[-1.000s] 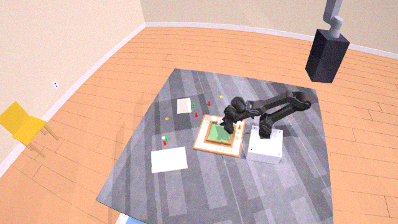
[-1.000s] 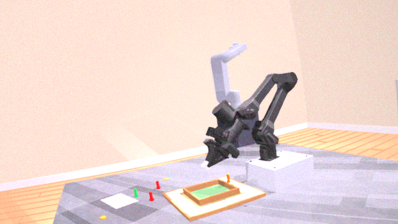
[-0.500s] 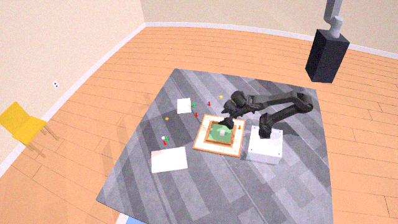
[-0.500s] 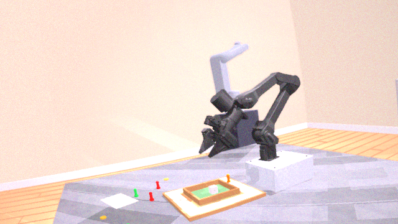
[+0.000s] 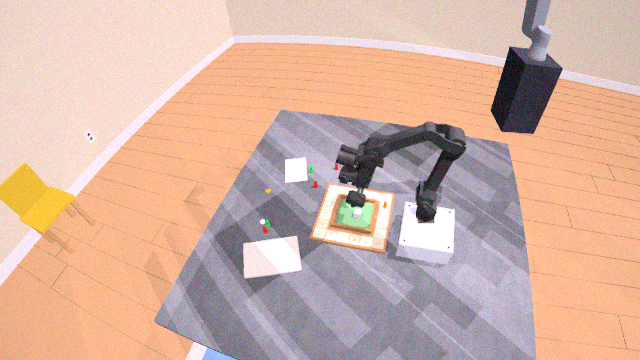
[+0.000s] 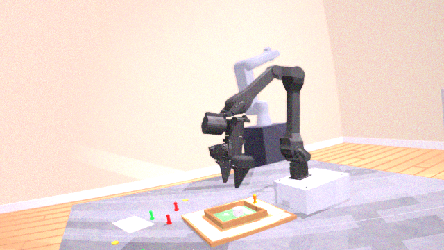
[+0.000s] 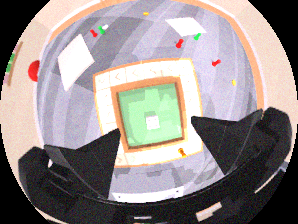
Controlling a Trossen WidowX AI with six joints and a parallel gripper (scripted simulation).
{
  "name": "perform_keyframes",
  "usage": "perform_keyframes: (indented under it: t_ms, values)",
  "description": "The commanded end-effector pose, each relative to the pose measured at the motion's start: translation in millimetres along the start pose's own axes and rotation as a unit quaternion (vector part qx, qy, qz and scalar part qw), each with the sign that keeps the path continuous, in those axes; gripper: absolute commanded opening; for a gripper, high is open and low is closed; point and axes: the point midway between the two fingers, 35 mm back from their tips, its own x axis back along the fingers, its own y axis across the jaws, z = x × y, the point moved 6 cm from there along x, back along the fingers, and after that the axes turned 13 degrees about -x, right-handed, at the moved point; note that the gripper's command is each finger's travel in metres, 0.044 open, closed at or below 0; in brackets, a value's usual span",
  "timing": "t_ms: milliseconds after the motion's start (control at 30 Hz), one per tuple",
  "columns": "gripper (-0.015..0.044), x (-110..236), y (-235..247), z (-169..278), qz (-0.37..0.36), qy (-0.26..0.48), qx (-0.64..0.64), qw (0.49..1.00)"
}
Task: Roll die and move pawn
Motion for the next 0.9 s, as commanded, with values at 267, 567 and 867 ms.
perform_keyframes:
  t_ms: [267, 567, 867]
  values:
    - [0.0361, -11, -13, 0, 0.016, 0.072, 0.043, 0.996]
    - [0.02, -18, -82, 69, -0.006, 0.11, 0.312, 0.944]
    - [0.02, -20, -89, 81, -0.015, 0.114, 0.355, 0.928]
